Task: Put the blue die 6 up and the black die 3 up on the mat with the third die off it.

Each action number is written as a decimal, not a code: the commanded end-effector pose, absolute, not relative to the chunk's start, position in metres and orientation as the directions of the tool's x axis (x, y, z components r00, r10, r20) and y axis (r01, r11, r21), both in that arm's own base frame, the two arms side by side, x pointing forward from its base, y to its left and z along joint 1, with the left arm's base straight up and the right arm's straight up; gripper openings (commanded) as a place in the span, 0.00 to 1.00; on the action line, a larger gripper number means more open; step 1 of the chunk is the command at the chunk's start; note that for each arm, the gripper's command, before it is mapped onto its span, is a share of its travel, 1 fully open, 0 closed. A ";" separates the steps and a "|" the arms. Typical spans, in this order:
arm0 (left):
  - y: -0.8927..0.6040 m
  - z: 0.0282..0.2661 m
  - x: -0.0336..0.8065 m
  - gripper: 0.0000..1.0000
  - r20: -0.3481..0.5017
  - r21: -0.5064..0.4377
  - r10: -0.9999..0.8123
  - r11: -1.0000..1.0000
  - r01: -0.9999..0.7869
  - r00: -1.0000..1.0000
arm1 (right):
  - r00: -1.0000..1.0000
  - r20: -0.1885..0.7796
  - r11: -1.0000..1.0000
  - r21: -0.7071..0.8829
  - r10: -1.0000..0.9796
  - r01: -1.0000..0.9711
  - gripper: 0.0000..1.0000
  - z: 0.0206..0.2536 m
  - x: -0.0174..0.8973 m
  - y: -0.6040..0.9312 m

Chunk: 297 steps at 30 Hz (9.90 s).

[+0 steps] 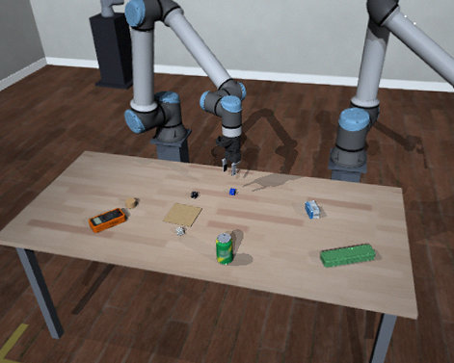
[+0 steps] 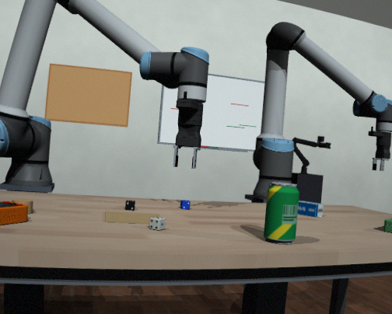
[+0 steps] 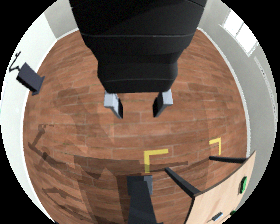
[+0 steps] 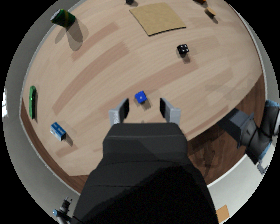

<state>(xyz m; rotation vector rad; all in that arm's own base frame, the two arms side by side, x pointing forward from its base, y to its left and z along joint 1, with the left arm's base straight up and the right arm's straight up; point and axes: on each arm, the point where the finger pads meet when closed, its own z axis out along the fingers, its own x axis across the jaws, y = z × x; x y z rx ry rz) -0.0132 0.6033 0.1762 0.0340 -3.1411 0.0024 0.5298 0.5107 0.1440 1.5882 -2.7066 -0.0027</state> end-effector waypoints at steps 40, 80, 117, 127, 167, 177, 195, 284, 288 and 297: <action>0.604 0.177 -0.013 1.00 0.000 0.000 -0.022 1.000 -0.022 -1.000 | -0.996 0.000 0.996 0.000 0.086 0.086 1.00 0.127 0.525 0.499; 0.604 0.177 -0.013 1.00 0.000 0.000 -0.022 1.000 -0.022 -1.000 | -0.427 0.000 0.427 0.000 0.904 0.904 1.00 0.110 0.522 0.512; 0.604 0.177 -0.013 1.00 0.000 0.000 -0.022 1.000 -0.022 -1.000 | 0.014 0.000 -0.014 0.000 1.000 1.000 1.00 0.103 0.527 0.522; 0.604 0.177 -0.013 1.00 0.000 0.000 -0.022 1.000 -0.022 -1.000 | 0.017 0.000 -0.017 0.000 1.000 1.000 0.79 0.103 0.527 0.522; 0.604 0.177 -0.013 1.00 0.000 0.000 -0.022 1.000 -0.022 -1.000 | 0.017 0.000 -0.017 0.000 1.000 1.000 0.79 0.086 0.527 0.522; 0.604 0.177 -0.013 1.00 0.000 0.000 -0.022 1.000 -0.022 -1.000 | 0.017 0.000 -0.017 0.000 1.000 1.000 0.79 0.070 0.526 0.522; 0.604 0.177 -0.013 1.00 0.000 0.000 -0.022 1.000 -0.022 -1.000 | 0.017 0.000 -0.017 0.000 1.000 1.000 0.79 0.052 0.526 0.522; 0.604 0.177 -0.013 1.00 0.000 0.000 -0.022 1.000 -0.022 -1.000 | 0.017 0.000 -0.017 0.000 1.000 1.000 0.79 0.022 0.527 0.523; 0.604 0.177 -0.013 1.00 0.000 0.000 -0.022 1.000 -0.022 -1.000 | 0.017 0.000 -0.017 0.000 1.000 1.000 0.79 0.022 0.527 0.523; 0.604 0.177 -0.013 1.00 0.000 0.000 -0.022 1.000 -0.022 -1.000 | 0.017 0.000 -0.017 0.000 1.000 1.000 0.49 0.022 0.527 0.523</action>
